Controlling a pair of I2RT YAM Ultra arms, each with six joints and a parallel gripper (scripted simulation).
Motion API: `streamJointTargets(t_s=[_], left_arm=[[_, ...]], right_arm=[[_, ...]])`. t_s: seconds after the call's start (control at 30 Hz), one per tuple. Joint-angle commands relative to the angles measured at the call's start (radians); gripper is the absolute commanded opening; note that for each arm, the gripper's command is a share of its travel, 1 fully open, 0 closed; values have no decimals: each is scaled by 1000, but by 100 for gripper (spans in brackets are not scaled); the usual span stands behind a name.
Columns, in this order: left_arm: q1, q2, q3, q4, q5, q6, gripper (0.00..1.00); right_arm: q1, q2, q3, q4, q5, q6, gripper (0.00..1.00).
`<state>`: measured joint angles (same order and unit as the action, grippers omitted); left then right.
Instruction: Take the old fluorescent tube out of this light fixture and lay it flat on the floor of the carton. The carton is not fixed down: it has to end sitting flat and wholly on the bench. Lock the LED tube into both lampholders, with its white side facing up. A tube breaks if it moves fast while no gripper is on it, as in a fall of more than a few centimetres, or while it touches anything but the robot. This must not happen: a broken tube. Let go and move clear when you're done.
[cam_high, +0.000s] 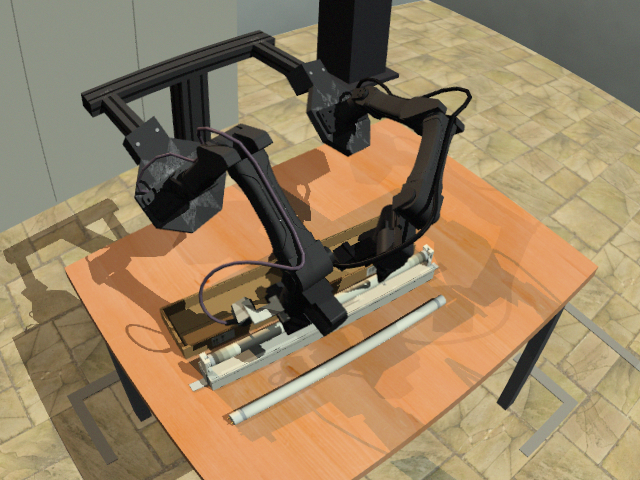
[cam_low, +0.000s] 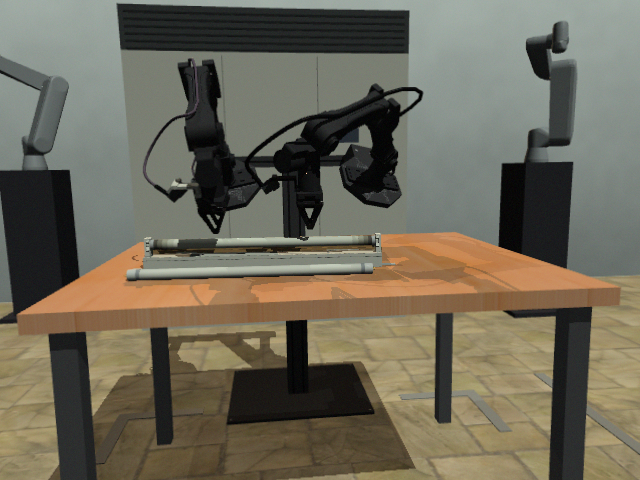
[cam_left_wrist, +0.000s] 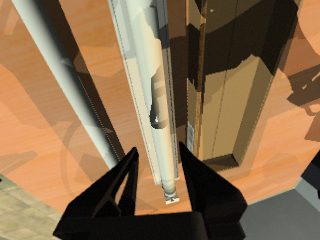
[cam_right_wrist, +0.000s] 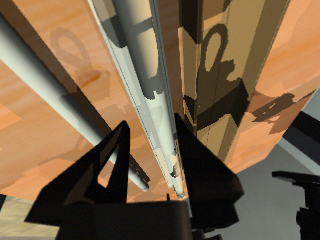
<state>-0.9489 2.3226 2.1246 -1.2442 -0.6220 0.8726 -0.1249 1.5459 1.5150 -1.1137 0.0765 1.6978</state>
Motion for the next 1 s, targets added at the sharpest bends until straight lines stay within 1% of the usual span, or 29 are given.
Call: streamJointTargets(t_s=[0.0, 0.03, 0.1, 0.13, 0.23, 0.27, 0.3, 0.33, 0.47, 0.5, 0.53, 0.6, 0.63, 0.67, 0.7, 0.8, 0.83, 0.93, 0.97], left_arm=[[-38, 9, 34, 13, 17, 30, 49], [-38, 9, 34, 13, 17, 30, 49], [-39, 4, 36, 10, 18, 30, 49], [-39, -2, 36, 10, 18, 30, 49], [-40, -1, 37, 10, 18, 30, 49], [-33, -5, -36, 57, 19, 42, 49], [-11, 1, -34, 69, 19, 45, 49], [11, -25, -43, 85, 19, 51, 49], [19, -24, -92, 139, 21, 67, 49], [16, 0, -100, 140, 21, 69, 49], [6, 0, -99, 118, 21, 64, 49], [6, 0, -99, 118, 21, 64, 49], [4, 16, -93, 155, 22, 73, 49], [2, 18, -125, 172, 22, 78, 49], [36, 24, -125, 181, 23, 82, 49], [50, 27, -140, 206, 23, 92, 49], [48, 30, -144, 215, 24, 96, 49], [39, 25, -144, 233, 24, 103, 49], [30, 11, -104, 192, 24, 91, 49]], right_arm=[[12, -22, -17, -33, 22, 15, 49], [12, -22, -17, -33, 22, 15, 49], [-13, -24, 27, -31, 22, 17, 49], [-16, 20, -45, 40, 20, 13, 49], [-15, 20, -60, 71, 19, -5, 49], [-13, 23, -68, 81, 18, -6, 49], [-19, 25, -75, 91, 18, -7, 49], [-20, 28, -82, 102, 17, -8, 49], [-24, 40, -108, 145, 15, -11, 49], [-25, 43, -114, 155, 14, -12, 49], [-23, 44, -105, 125, 15, 5, 49], [-23, 44, -105, 125, 15, 5, 49], [-6, 35, -125, 176, 2, -13, 49], [-2, 58, -135, 187, -6, -14, 49], [-15, 64, -142, 197, -9, -15, 49], [-28, 68, -160, 224, -9, -17, 49], [-1, 66, -139, 187, 12, 1, 49], [-18, 22, -102, 160, 12, 1, 49], [-28, 32, -106, 160, 12, 1, 49]])
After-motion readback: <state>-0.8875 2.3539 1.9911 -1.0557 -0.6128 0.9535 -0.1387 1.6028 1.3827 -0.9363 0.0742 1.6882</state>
